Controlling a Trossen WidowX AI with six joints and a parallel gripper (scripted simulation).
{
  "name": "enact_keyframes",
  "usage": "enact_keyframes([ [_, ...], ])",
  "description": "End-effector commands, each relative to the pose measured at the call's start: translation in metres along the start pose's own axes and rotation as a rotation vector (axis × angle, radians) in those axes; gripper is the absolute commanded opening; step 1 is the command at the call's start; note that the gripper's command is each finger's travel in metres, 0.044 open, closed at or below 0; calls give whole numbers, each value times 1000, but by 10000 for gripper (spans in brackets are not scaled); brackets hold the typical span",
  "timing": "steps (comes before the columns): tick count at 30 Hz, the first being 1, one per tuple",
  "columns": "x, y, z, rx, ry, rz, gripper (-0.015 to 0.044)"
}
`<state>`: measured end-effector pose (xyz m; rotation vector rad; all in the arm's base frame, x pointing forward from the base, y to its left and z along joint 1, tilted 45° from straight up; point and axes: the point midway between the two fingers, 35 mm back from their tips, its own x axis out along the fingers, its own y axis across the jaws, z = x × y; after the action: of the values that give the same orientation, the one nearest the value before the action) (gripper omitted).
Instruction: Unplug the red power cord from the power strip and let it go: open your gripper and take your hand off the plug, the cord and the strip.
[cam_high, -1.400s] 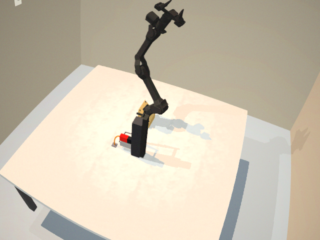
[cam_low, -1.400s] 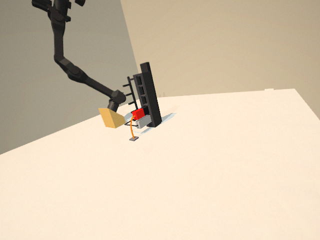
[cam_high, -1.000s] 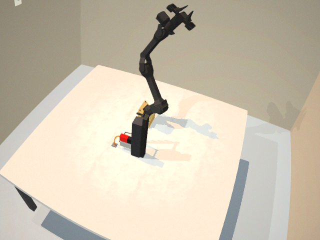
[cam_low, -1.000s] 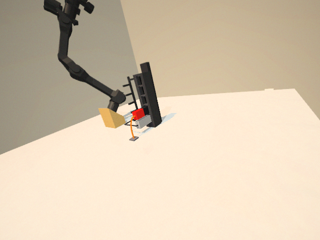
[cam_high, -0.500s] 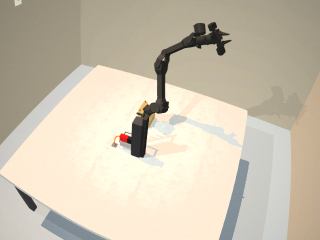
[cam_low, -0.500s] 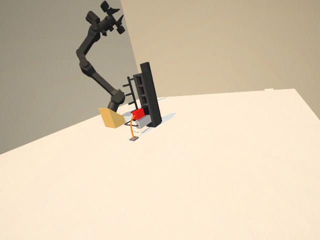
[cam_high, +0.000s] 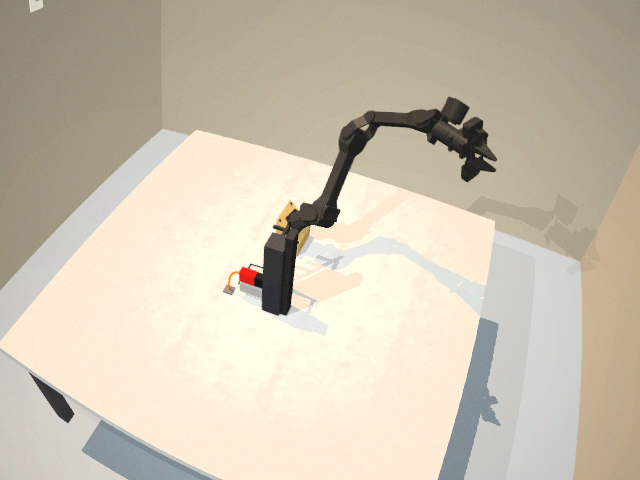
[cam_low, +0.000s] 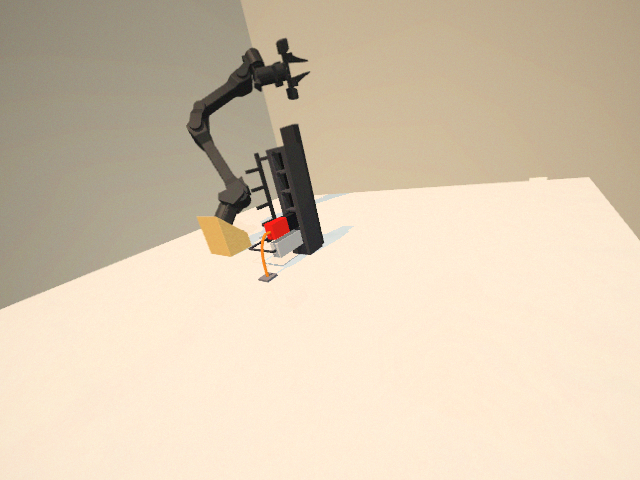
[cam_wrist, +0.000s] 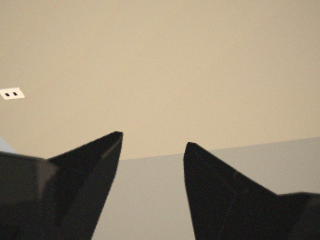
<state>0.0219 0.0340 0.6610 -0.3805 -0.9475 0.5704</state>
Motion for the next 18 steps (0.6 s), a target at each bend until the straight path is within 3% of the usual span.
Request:
enact_keyframes([
  [1, 40, 37, -47, 45, 150, 82, 160],
  [10, 86, 90, -172, 157, 503, 164, 160],
  [18, 80, 110, -304, 279, 856, 155, 160],
])
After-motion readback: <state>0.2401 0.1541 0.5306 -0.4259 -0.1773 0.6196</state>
